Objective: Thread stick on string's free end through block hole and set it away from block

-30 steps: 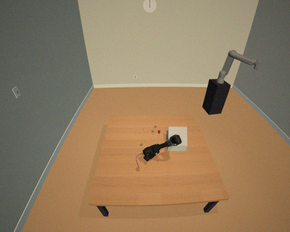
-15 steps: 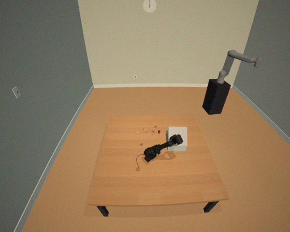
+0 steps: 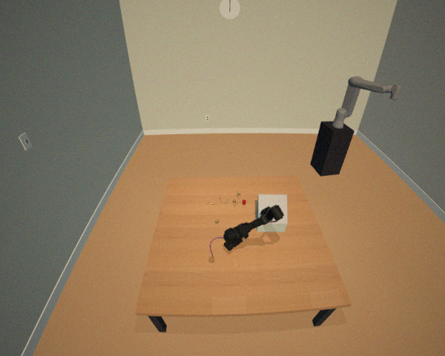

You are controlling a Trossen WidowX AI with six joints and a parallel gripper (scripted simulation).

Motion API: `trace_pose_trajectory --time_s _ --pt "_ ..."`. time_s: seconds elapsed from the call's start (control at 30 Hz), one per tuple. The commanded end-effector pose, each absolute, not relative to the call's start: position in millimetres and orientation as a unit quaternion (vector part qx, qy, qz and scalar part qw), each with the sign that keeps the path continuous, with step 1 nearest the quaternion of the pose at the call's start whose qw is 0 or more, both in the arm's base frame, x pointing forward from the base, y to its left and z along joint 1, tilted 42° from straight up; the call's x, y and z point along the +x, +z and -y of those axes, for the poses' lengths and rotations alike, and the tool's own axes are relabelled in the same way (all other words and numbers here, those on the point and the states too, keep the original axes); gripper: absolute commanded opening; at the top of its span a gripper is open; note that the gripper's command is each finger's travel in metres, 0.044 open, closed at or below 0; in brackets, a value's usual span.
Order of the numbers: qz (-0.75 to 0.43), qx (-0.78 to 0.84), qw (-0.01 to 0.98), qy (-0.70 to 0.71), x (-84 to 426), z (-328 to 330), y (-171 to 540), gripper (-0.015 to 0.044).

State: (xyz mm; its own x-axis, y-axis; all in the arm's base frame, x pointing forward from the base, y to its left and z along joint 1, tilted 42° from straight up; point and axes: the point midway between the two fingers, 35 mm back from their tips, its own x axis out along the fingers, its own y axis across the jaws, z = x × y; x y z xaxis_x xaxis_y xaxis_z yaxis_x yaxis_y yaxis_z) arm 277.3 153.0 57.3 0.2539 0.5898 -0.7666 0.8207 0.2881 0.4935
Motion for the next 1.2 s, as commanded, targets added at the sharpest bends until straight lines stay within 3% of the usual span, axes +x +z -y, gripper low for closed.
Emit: trace_pose_trajectory --time_s 0.0,1.17 --pt "-0.601 0.587 0.531 -0.110 272.4 -156.3 59.2 0.0000" --pt "-0.605 0.583 0.531 -0.110 254.7 -187.3 84.1 0.0000"
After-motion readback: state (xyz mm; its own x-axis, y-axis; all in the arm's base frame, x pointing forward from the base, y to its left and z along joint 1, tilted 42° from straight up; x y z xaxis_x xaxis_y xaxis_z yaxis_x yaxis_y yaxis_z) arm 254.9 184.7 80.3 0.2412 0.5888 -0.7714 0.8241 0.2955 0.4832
